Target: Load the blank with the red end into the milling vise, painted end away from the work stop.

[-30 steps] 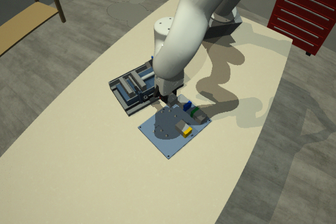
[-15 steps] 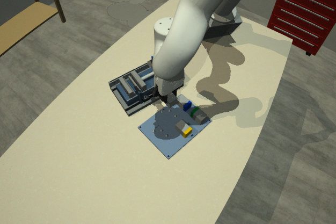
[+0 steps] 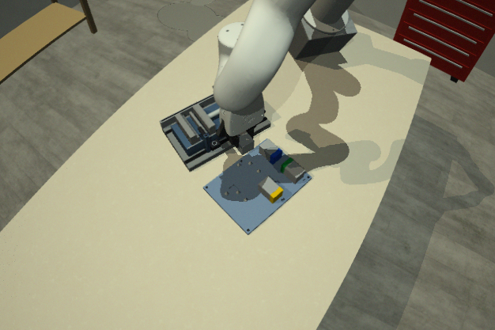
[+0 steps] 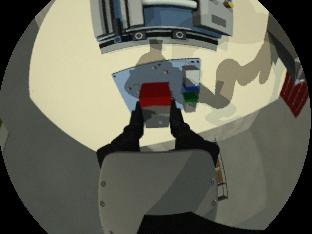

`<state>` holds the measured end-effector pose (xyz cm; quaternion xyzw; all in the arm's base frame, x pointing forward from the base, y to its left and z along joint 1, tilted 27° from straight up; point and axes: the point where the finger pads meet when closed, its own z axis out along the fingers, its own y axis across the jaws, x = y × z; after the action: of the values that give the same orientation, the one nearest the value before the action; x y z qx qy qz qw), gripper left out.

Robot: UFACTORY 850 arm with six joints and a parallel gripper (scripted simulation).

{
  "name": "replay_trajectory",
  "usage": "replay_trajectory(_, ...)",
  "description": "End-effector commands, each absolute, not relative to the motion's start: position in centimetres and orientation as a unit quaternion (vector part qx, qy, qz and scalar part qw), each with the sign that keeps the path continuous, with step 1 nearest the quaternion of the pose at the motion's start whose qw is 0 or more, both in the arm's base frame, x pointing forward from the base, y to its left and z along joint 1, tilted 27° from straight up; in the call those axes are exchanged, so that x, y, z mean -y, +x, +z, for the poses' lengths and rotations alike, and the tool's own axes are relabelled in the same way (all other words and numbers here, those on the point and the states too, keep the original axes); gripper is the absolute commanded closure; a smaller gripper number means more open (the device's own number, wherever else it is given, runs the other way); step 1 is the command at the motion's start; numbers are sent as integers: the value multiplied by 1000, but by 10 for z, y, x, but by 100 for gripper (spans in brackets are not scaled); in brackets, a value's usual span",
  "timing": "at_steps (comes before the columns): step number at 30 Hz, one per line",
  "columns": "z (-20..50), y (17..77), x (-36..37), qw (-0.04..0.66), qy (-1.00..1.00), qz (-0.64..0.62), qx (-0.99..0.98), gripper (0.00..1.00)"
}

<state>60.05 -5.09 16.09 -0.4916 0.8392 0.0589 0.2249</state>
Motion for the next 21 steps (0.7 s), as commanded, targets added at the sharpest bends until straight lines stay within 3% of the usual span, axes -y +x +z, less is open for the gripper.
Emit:
replay_trajectory(1,154,599,68,226,-492,58,-839,100)
replay_trajectory(21,129,590,121,226,-492,58,-839,100)
